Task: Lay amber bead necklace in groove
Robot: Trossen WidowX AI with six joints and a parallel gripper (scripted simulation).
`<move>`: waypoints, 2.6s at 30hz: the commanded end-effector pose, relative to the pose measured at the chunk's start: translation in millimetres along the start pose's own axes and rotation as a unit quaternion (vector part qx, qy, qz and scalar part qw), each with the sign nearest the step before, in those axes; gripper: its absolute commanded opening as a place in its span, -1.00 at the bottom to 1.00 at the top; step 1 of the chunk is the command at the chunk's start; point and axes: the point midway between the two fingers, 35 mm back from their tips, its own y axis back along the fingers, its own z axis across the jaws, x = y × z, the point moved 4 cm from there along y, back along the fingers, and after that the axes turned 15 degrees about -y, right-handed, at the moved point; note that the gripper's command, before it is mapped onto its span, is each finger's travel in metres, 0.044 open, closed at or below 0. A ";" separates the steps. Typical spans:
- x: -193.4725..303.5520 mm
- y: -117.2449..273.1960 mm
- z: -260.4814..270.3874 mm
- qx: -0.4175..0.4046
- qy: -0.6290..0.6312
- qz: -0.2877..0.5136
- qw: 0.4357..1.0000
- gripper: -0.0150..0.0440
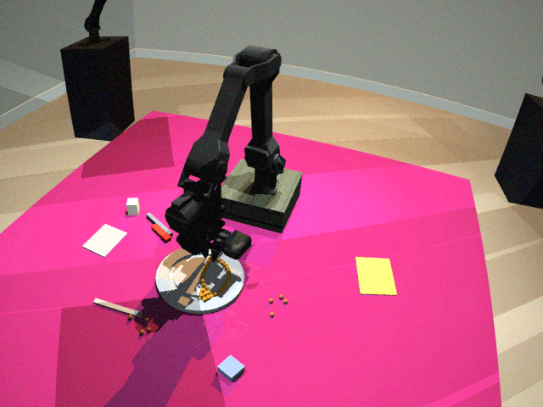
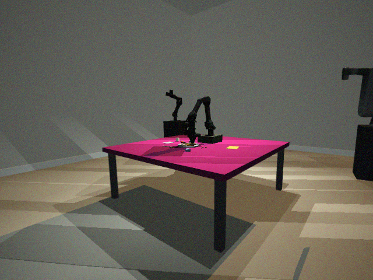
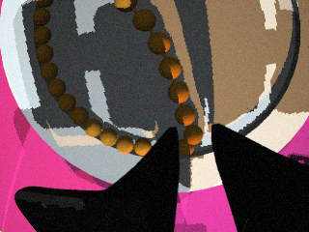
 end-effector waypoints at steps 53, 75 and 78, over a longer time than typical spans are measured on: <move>7.7 1.8 -10.2 -0.001 0.003 0.000 1.000 -0.49; 8.0 4.3 -10.6 0.000 0.002 0.001 1.000 1.00; 8.1 5.9 -10.7 -0.001 0.003 0.000 1.000 1.00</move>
